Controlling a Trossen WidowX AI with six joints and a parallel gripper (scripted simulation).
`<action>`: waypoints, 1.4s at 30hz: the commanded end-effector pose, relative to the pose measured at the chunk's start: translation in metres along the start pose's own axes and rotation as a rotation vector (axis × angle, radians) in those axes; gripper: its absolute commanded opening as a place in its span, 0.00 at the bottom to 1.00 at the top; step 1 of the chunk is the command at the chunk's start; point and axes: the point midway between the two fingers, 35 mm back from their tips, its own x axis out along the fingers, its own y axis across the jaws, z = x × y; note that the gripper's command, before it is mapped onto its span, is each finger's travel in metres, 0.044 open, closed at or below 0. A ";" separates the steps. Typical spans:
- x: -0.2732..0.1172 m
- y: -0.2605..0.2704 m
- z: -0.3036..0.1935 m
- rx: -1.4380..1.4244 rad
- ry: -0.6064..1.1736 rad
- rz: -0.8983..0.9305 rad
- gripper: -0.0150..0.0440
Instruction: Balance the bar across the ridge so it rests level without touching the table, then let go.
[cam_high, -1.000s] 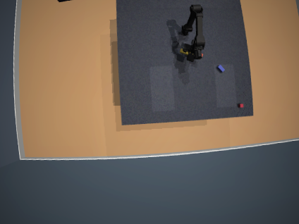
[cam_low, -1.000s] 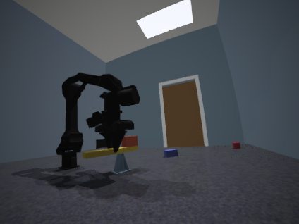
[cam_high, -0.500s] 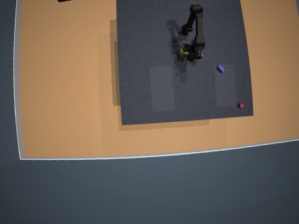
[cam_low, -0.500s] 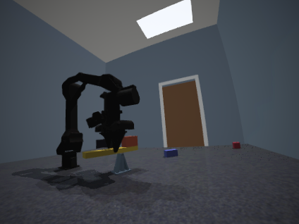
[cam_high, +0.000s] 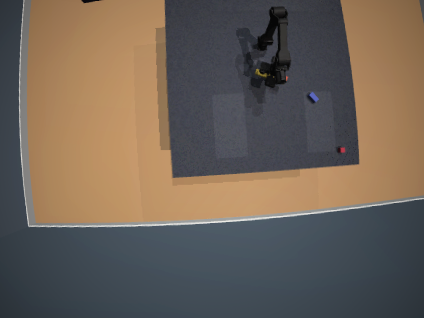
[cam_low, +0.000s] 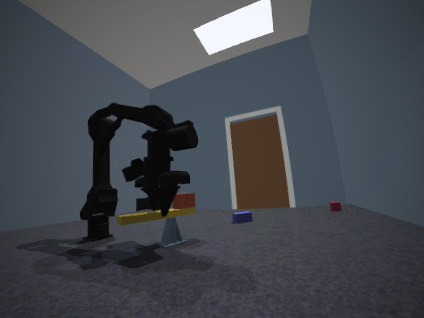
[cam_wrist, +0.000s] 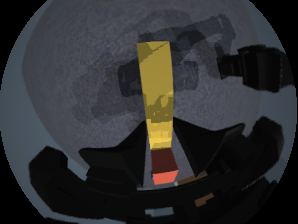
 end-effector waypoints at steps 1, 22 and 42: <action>0.000 0.000 0.000 0.000 0.000 0.000 0.61; -0.093 0.001 0.000 0.000 0.000 0.000 1.00; -0.100 0.000 0.000 0.000 0.000 0.000 1.00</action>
